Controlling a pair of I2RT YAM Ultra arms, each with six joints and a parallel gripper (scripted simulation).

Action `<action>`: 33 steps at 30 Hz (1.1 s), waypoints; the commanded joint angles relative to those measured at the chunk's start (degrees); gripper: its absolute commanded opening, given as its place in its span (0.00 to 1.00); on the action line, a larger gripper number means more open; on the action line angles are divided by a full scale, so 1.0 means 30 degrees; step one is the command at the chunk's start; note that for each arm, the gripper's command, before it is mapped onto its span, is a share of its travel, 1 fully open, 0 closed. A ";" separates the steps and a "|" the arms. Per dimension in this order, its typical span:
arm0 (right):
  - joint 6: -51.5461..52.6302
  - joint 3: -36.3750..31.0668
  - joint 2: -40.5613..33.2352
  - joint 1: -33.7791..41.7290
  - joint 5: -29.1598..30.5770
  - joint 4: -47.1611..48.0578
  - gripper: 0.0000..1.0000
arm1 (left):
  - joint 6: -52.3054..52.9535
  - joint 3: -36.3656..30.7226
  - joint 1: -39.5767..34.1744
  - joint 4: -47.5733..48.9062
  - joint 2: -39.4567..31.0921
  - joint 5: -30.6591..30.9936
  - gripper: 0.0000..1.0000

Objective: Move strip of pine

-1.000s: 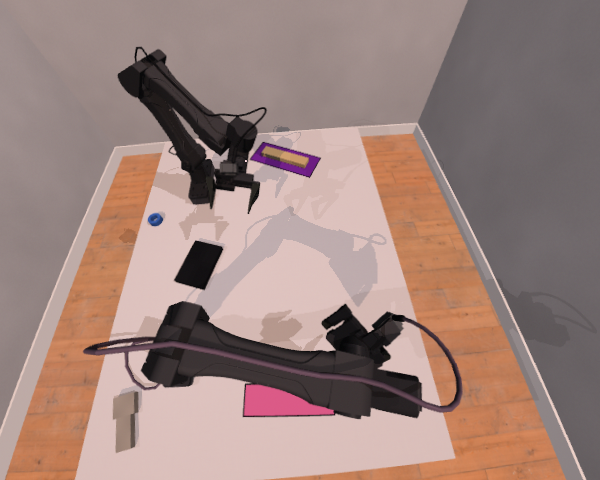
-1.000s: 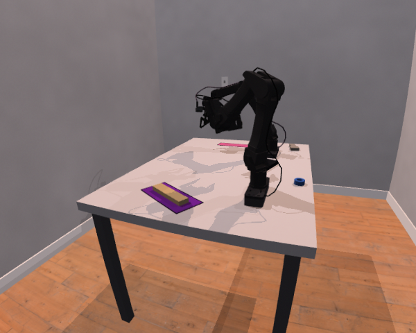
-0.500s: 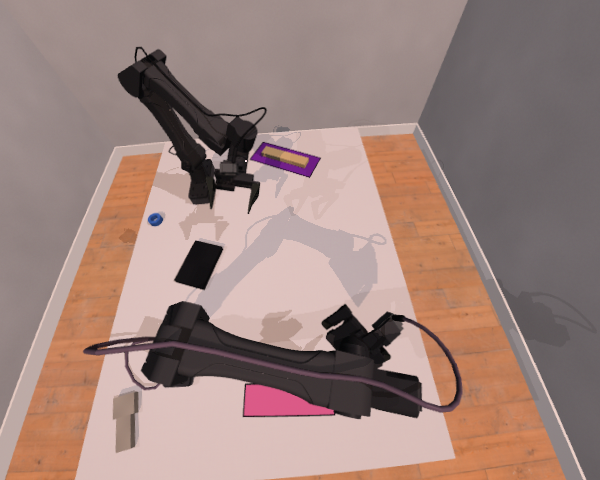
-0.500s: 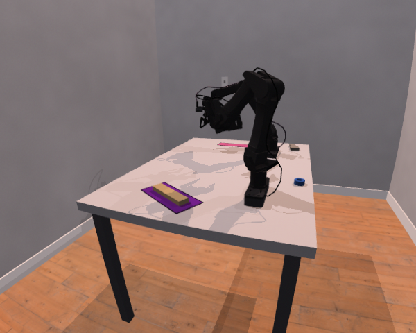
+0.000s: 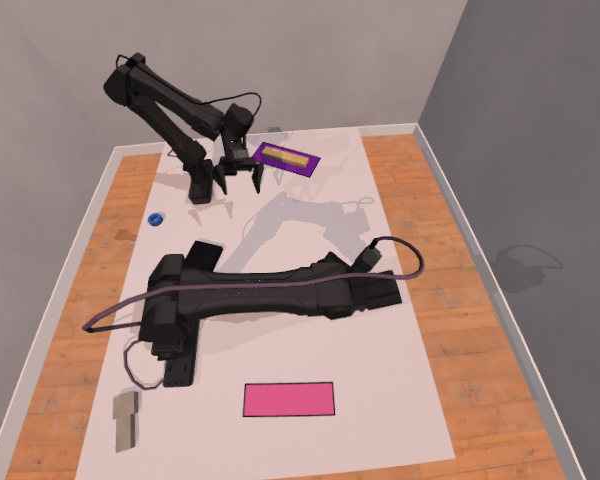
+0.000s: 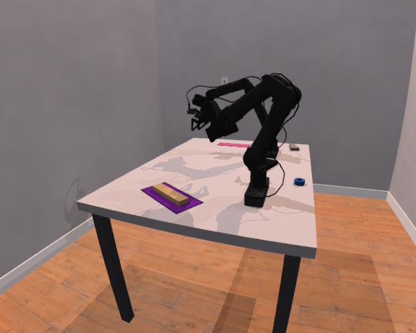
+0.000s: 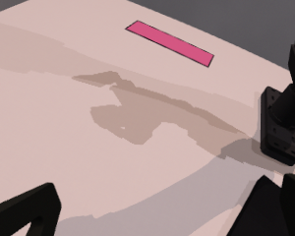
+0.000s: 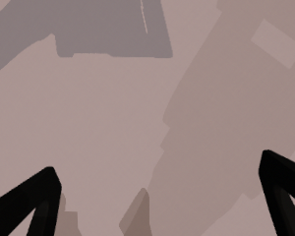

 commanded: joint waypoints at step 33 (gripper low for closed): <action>0.9780 -0.8401 -0.8913 1.9410 1.0108 1.5418 1.00 | -0.3287 0.7541 1.3445 -1.3233 0.3529 -1.5586 1.00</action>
